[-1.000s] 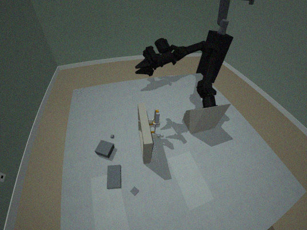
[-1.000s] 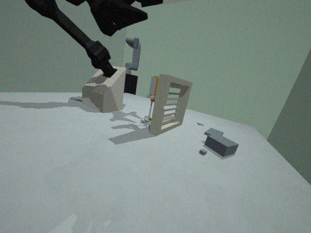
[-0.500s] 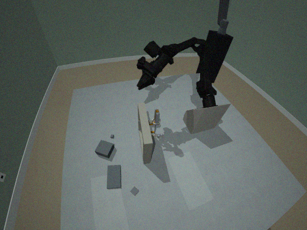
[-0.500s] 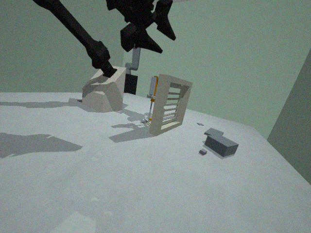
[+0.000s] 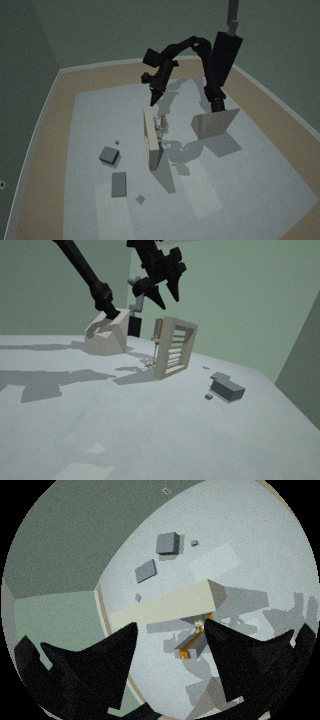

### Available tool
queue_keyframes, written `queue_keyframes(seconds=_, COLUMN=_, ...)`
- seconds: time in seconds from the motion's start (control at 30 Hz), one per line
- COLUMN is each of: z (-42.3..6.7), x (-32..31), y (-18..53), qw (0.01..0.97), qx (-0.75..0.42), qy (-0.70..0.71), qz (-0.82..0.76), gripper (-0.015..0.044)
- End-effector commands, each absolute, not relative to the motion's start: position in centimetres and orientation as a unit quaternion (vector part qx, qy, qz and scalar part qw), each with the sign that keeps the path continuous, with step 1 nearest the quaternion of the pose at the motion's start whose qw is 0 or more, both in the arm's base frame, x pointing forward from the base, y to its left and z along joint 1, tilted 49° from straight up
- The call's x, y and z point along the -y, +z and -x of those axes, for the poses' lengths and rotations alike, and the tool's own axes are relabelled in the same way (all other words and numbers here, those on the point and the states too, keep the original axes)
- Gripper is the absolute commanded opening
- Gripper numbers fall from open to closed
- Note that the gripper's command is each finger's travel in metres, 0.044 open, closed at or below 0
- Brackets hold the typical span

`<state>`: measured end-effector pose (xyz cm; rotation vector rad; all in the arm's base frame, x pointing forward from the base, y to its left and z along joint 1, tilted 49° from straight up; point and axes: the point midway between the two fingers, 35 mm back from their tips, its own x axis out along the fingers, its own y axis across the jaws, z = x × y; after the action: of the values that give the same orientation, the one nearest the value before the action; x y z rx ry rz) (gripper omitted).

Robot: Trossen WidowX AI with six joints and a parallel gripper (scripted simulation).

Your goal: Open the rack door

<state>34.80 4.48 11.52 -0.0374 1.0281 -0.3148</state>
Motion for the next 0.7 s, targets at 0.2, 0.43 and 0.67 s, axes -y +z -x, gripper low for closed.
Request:
queue_keyframes(seconds=0.2, z=-33.3, x=-5.1, y=8.8, qw=0.796, qx=-0.561, qy=-0.211, qz=0.088, gripper=0.0295)
queue_keyframes(seconds=0.43, z=-32.3, x=-5.4, y=7.7, qw=0.751, qx=-0.593, qy=-0.249, qz=0.148, gripper=0.0295)
queue_keyframes(seconds=0.67, z=-31.4, x=-5.6, y=7.1, qw=0.707, qx=-0.610, qy=-0.284, qz=0.216, gripper=0.0295)
